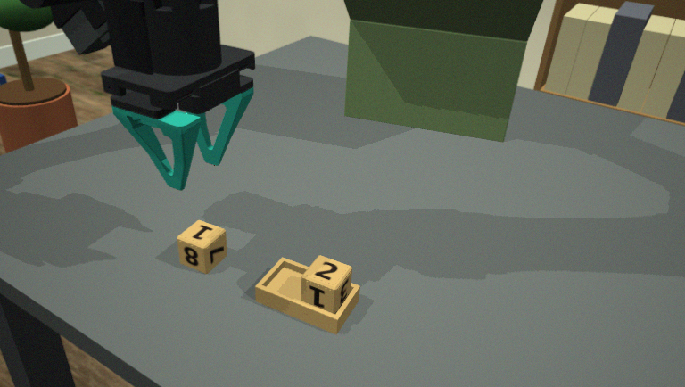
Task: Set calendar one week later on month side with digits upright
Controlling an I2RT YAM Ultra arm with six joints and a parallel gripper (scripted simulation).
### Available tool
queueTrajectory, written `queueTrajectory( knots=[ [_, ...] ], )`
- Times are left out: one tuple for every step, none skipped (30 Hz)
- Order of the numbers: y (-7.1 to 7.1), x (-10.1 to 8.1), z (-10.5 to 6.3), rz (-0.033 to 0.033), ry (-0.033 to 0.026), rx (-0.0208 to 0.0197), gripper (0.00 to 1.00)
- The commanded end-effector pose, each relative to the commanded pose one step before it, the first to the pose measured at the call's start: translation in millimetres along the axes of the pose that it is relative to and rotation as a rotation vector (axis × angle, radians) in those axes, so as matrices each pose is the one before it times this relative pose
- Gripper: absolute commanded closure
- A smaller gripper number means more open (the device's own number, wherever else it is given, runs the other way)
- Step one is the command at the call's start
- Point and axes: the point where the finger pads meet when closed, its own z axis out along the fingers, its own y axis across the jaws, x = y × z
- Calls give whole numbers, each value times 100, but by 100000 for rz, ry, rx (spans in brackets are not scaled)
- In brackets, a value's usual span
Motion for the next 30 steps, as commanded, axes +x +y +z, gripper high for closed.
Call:
queueTrajectory(
  knots=[
    [191, -148, -160, -87, -759, -584, 53],
    [0, 0, 0, 0, 0, 0, 53],
    [0, 0, 0, 0, 0, 0, 53],
    [0, 0, 0, 0, 0, 0, 53],
    [0, 0, 0, 0, 0, 0, 53],
    [0, 0, 0, 0, 0, 0, 53],
    [0, 0, 0, 0, 0, 0, 53],
    [0, 0, 0, 0, 0, 0, 53],
    [0, 0, 0, 0, 0, 0, 53],
    [0, 0, 0, 0, 0, 0, 53],
    [0, 0, 0, 0, 0, 0, 53],
    [0, 0, 0, 0, 0, 0, 53],
    [0, 0, 0, 0, 0, 0, 53],
    [0, 0, 0, 0, 0, 0, 53],
    [0, 0, 0, 0, 0, 0, 53],
    [0, 0, 0, 0, 0, 0, 53],
    [0, 0, 0, 0, 0, 0, 53],
    [0, 0, 0, 0, 0, 0, 53],
    [0, 0, 2, 0, 0, 0, 53],
    [0, 0, 4, 0, 0, 0, 53],
    [0, 0, 8, 1, -1, 0, 53],
    [0, 0, 0, 0, 0, 0, 53],
    [0, 0, 0, 0, 0, 0, 53],
    [0, 0, 13, 1, -1, 0, 53],
    [0, 0, 19, 2, -1, 0, 53],
    [0, 1, 26, 3, -2, 0, 53],
    [0, 1, 33, 3, -2, -1, 53],
    [0, 1, 41, 4, -2, -1, 53],
    [0, 1, 49, 5, -3, -1, 53],
    [0, 1, 57, 6, -3, -1, 53]
  ],
)
